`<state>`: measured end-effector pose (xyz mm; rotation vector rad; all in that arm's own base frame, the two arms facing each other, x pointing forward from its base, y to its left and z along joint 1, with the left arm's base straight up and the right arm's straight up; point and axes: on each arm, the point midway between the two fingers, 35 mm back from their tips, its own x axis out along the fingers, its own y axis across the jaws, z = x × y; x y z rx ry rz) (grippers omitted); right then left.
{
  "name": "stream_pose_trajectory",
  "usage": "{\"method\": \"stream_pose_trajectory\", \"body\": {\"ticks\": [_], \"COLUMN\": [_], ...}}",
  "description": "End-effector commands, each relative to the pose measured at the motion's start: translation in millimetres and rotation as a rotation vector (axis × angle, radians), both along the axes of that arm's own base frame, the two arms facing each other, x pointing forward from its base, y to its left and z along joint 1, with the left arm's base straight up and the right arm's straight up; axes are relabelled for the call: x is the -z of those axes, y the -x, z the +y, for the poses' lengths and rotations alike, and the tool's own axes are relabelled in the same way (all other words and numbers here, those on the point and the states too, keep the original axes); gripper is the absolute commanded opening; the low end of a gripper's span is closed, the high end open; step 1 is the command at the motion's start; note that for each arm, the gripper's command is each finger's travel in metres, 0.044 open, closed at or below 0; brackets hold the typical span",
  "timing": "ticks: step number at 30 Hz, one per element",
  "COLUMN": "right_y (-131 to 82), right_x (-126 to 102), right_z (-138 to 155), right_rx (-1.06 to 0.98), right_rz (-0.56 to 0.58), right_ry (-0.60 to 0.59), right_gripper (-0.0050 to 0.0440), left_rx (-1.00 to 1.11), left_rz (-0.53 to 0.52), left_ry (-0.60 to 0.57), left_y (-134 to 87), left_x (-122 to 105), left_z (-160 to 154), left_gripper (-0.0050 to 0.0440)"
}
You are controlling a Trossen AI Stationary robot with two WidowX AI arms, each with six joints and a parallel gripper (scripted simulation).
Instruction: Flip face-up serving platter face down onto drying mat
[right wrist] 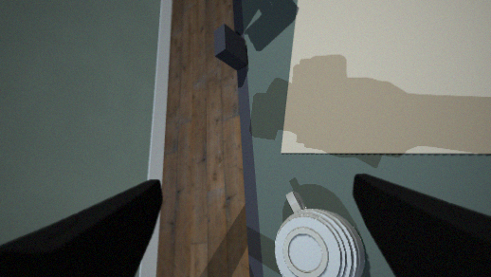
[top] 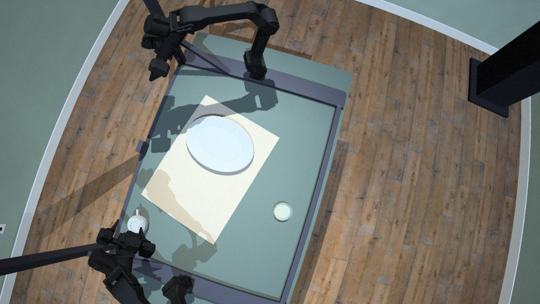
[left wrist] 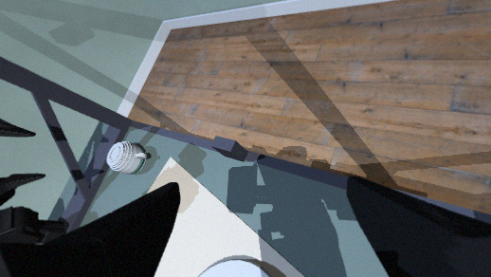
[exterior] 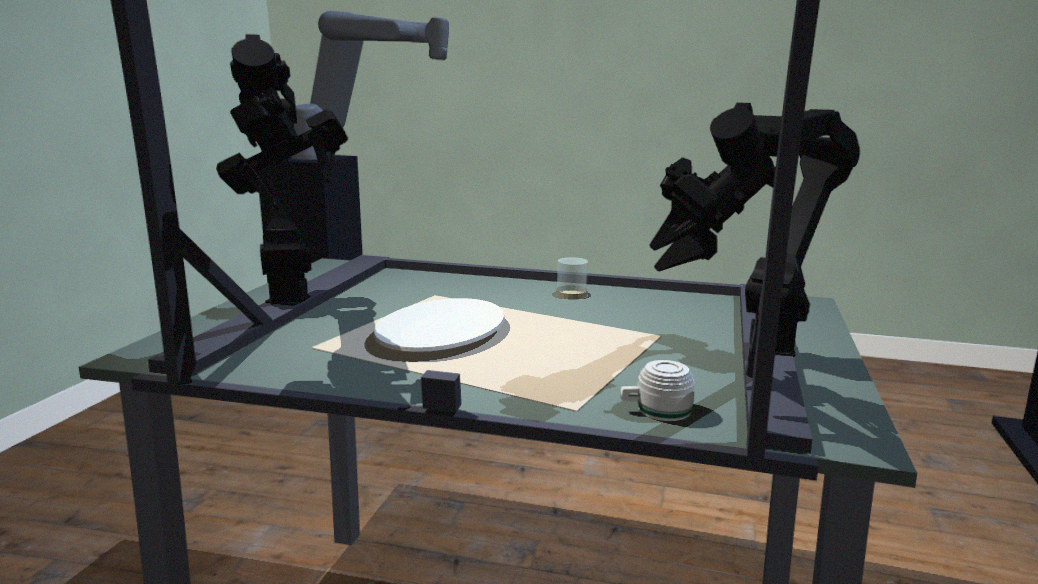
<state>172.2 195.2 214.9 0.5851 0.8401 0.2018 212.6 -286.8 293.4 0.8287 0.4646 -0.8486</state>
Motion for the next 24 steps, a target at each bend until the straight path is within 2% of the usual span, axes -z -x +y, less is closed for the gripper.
{"method": "stream_pose_trajectory", "body": {"ticks": [1, 2, 3, 6, 7, 9, 17, 19, 24], "right_y": [0, 0, -1, -1, -4, -9, -42, -42, -66], "right_x": [-7, -7, -10, -10, -2, -2, -1, -1, -1], "right_z": [0, 0, 1, 1, 0, 0, -1, -1, -4], "right_rx": [0.0, 0.0, 0.001, 0.001, 0.007, 0.01, 0.036, 0.036, 0.055], "right_rz": [-0.012, -0.012, -0.017, -0.017, -0.014, -0.026, -0.111, -0.111, -0.173], "right_ry": [-0.018, -0.018, -0.025, -0.025, 0.002, 0.01, 0.063, 0.063, 0.107], "right_gripper": [0.04, 0.04, 0.04, 0.04, 0.04, 0.04, 0.04, 0.04, 0.04], "left_rx": [-0.002, -0.002, -0.002, -0.002, -0.003, -0.001, 0.012, 0.012, 0.029], "left_rz": [-0.016, -0.016, -0.018, -0.018, -0.016, -0.023, -0.071, -0.071, -0.106], "left_ry": [0.027, 0.027, 0.03, 0.03, 0.015, 0.001, -0.086, -0.086, -0.148], "left_y": [1, 1, 1, 1, -1, -3, -17, -17, -23], "left_x": [-11, -11, -12, -12, -7, -3, 22, 22, 41], "left_z": [1, 1, 2, 2, 7, 13, 56, 56, 86], "left_gripper": [0.04, 0.04, 0.016, 0.016, 0.016, 0.016, 0.016, 0.016, 0.016]}}
